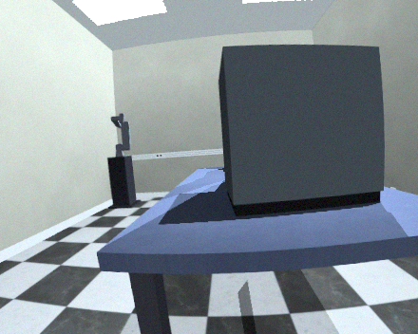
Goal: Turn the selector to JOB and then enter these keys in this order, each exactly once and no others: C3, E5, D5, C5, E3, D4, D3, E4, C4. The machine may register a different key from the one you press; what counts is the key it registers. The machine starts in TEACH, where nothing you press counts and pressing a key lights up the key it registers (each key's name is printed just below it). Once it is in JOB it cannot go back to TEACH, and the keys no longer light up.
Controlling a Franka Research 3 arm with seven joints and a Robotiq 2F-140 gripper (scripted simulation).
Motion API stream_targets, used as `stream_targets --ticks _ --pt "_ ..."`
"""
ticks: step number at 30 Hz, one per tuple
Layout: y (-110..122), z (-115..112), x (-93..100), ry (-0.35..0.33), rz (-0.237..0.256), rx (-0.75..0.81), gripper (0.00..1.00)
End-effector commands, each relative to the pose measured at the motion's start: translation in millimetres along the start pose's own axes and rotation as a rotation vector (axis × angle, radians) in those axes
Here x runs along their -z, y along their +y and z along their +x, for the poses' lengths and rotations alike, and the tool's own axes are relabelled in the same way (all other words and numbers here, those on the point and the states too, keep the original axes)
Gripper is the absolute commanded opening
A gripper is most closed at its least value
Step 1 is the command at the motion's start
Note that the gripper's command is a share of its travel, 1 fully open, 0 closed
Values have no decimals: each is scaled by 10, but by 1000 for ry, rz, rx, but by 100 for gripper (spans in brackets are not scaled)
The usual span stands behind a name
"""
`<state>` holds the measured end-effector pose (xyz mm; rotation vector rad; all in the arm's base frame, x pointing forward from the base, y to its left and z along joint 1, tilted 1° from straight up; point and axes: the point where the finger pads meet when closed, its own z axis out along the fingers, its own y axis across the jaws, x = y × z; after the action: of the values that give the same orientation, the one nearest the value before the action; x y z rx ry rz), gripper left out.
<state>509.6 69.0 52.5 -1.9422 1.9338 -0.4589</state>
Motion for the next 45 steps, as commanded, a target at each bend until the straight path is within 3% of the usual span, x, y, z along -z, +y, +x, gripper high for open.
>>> stream_targets --ticks 1,20,30,45 --pt "34 7 41 4 -13 11 10" --pt "0 6 94 4 -13 10 10" --pt "-626 0 86 4 -13 11 10" --pt "-646 0 -6 4 -13 10 10"
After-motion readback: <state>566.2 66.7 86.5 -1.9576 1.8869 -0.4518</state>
